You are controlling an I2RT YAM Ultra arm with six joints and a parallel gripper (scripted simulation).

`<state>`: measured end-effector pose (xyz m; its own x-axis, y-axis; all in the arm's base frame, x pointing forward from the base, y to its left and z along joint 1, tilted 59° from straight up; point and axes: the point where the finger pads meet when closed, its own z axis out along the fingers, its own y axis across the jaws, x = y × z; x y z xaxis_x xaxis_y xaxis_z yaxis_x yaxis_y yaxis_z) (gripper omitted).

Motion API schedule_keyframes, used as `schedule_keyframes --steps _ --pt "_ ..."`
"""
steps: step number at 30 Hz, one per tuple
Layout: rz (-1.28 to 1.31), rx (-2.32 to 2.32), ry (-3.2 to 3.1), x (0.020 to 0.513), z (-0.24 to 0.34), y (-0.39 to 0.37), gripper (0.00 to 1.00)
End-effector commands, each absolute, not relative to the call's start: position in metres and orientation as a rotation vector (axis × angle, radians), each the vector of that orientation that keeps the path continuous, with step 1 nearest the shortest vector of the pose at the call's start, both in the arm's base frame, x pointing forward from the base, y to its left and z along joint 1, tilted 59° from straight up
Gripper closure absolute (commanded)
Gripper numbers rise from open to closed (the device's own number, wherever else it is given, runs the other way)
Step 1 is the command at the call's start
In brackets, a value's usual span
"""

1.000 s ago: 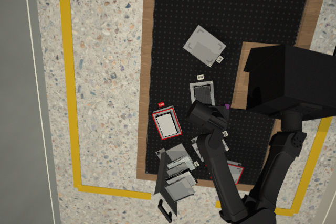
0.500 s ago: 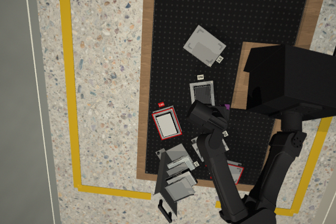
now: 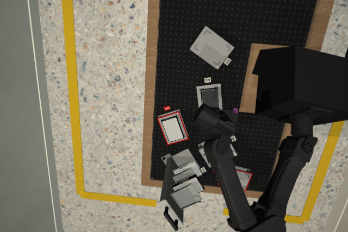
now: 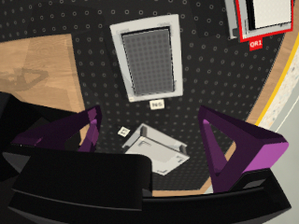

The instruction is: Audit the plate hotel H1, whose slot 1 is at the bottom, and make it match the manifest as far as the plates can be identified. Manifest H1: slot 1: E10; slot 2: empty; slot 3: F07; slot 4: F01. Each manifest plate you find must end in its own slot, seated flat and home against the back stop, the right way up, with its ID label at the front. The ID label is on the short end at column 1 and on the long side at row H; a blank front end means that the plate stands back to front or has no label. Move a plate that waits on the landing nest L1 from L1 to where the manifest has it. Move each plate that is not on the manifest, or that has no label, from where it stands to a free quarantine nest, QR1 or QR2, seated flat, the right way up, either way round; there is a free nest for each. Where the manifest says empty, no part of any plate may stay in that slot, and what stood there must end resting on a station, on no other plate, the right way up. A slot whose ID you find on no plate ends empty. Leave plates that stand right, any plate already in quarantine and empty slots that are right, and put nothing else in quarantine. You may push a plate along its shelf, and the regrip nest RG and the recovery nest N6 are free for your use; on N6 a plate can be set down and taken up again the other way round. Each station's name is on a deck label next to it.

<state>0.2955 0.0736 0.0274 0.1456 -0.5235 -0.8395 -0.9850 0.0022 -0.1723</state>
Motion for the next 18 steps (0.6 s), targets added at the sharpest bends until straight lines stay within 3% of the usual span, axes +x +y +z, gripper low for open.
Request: schedule_keyframes --steps 1,18 --pt "0.642 -1.720 1.340 0.289 0.059 0.017 0.00" --pt "0.642 -1.720 1.340 0.287 0.091 0.042 0.00"
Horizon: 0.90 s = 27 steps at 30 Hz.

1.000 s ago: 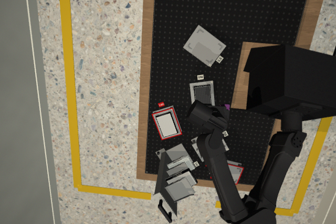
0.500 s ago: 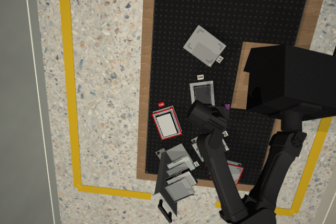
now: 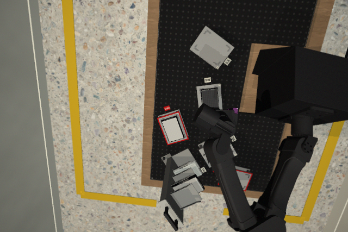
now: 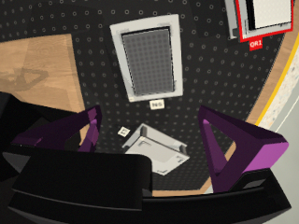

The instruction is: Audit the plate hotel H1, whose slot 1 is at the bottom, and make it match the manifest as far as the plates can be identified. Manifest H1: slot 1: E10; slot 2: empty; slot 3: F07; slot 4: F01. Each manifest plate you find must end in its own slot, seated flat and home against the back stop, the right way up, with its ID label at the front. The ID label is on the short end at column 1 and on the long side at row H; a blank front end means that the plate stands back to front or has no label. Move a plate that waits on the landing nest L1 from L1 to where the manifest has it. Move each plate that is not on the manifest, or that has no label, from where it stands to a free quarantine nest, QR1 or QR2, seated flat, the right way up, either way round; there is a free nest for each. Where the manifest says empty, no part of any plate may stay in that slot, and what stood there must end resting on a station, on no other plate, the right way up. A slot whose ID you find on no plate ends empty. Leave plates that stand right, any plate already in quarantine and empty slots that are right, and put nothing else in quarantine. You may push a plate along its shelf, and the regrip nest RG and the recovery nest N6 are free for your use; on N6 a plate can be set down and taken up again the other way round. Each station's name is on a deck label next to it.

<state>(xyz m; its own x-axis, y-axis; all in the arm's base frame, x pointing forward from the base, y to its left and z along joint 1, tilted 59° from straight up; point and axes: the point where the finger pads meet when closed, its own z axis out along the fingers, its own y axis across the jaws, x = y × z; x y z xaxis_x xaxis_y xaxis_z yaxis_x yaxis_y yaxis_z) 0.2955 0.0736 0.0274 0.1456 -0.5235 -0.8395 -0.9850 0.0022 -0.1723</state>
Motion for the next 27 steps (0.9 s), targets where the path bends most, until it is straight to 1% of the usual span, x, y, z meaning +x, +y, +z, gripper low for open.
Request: schedule_keyframes --steps 1,7,27 --pt "0.642 -1.720 1.340 0.287 0.092 0.044 0.00" --pt "0.642 -1.720 1.340 0.287 0.096 0.055 0.00" --pt "0.642 -1.720 1.340 0.287 0.096 0.055 0.00"
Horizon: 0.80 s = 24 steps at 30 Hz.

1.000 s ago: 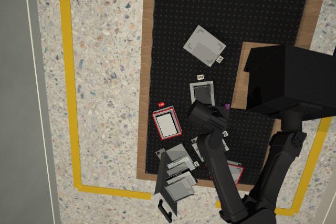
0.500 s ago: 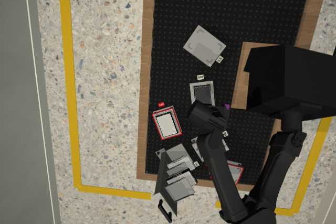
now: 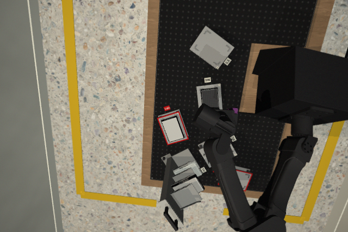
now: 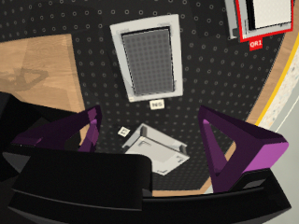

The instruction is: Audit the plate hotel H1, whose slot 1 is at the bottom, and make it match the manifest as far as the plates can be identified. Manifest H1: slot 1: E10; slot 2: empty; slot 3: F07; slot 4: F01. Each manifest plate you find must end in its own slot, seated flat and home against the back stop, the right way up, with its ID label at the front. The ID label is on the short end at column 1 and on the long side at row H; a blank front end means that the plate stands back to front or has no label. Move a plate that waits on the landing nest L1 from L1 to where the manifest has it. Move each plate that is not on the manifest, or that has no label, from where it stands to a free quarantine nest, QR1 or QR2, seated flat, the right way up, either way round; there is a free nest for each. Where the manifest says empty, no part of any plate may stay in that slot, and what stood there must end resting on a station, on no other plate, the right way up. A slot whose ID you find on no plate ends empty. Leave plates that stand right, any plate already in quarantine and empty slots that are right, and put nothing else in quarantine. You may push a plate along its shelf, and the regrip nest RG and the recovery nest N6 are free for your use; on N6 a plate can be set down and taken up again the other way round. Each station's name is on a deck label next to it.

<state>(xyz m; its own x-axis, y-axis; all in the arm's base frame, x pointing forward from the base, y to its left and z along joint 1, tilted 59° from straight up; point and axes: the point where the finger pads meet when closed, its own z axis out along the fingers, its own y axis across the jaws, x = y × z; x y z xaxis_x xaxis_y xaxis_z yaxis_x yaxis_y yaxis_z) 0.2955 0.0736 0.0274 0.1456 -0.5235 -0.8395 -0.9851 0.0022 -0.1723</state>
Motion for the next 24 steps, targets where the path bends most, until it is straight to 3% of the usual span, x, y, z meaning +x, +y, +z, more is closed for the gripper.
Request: schedule_keyframes --steps 1,8,11,24 --pt "0.651 -1.703 1.347 0.287 0.097 0.057 0.00" --pt "0.699 -1.620 1.382 0.285 0.101 0.065 0.00" --pt "0.816 -1.464 1.544 0.279 0.136 0.068 0.00" --pt "0.819 -1.378 1.469 0.267 0.169 0.084 0.00"
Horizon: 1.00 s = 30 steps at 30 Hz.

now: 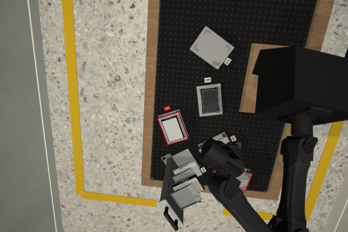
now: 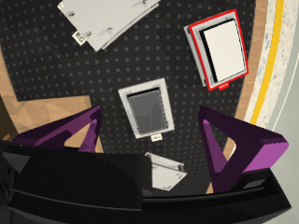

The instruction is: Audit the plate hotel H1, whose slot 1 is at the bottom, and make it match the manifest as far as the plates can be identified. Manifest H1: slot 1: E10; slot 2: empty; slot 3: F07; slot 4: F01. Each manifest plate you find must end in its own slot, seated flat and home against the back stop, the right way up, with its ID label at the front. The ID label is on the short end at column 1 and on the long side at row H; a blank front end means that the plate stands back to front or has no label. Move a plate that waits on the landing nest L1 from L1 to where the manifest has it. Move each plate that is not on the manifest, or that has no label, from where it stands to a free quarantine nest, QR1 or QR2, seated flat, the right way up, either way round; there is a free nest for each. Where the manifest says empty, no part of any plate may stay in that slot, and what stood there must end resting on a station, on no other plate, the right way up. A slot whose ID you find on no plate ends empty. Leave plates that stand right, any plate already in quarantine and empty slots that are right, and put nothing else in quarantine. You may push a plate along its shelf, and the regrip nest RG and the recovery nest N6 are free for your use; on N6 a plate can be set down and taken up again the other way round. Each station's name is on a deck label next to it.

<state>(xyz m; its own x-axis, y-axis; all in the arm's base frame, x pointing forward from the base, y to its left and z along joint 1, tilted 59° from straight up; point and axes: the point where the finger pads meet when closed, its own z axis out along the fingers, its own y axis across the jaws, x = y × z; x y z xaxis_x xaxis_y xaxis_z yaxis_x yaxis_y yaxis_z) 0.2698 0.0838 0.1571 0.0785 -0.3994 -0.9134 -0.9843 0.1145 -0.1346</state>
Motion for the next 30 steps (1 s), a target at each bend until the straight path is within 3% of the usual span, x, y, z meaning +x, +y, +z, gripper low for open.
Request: schedule_keyframes --steps 1,30 --pt "0.828 -1.360 1.474 0.2670 0.1695 0.0843 0.00" --pt "1.038 -0.873 1.588 0.2670 0.1696 0.0842 0.00"
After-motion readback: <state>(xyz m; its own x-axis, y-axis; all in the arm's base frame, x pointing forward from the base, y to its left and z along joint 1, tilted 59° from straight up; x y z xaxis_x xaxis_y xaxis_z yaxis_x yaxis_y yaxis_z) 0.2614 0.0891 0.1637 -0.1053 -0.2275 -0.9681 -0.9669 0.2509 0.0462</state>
